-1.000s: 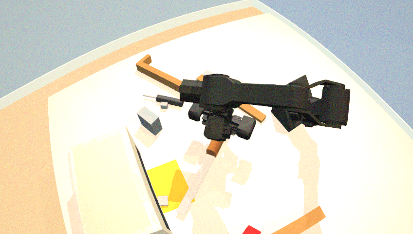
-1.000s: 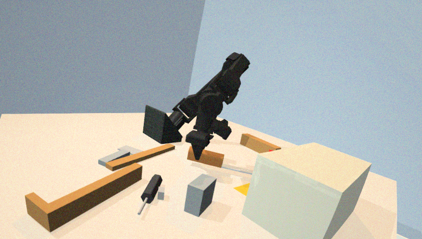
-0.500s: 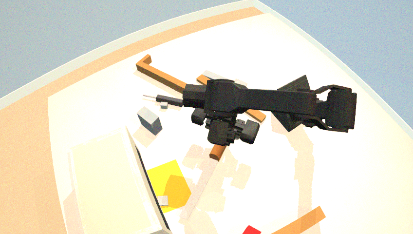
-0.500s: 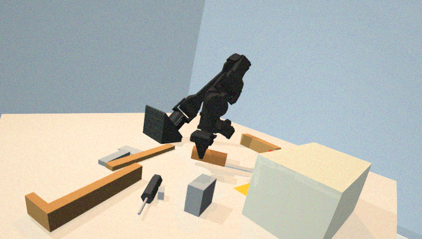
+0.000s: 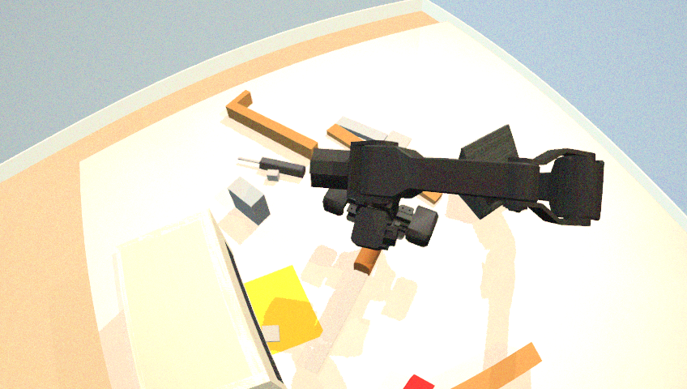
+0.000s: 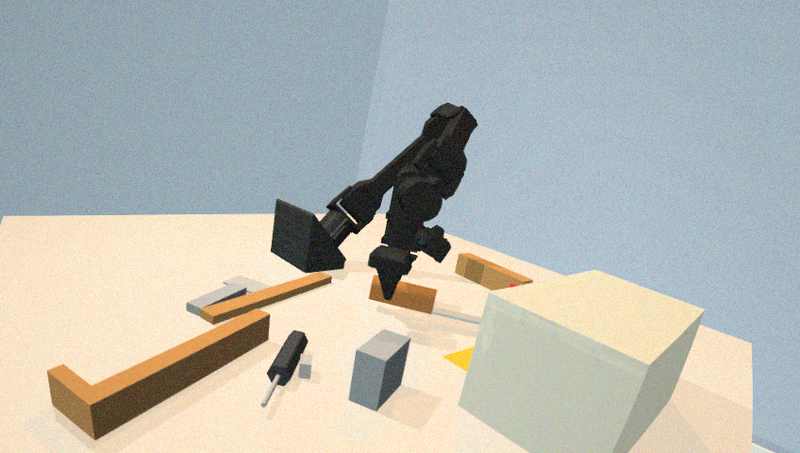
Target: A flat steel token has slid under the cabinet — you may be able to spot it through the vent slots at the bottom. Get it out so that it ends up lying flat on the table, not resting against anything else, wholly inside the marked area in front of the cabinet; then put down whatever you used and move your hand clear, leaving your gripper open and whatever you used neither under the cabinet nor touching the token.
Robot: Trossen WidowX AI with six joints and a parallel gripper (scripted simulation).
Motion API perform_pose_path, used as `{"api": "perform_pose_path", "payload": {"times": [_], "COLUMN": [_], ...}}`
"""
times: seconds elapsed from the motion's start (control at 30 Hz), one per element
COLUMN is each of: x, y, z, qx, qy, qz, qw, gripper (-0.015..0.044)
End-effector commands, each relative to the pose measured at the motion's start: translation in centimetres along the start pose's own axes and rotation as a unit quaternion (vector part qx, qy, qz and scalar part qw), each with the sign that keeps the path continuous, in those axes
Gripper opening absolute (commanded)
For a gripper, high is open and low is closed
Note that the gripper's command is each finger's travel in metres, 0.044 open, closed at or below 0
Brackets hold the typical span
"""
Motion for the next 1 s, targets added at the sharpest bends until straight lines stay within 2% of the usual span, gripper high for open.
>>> {"api": "perform_pose_path", "payload": {"times": [0.0,0.97], "x": [-0.3,-1.4], "y": [0.3,0.3], "z": [0.4,3.3], "qx": [0.000,-0.001], "qy": [-0.001,-0.002], "qz": [-0.009,-0.009], "qw": [1.000,1.000], "gripper": [0.0000,0.0000]}}
Point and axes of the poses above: the point midway between the two fingers, 35 mm back from their tips, its own y axis back along the fingers, its own z axis across the jaws, x = y × z, the point moved 1 cm from there along y, back along the fingers, and after that the axes turned 13 degrees about -y, right-handed, at the moved point
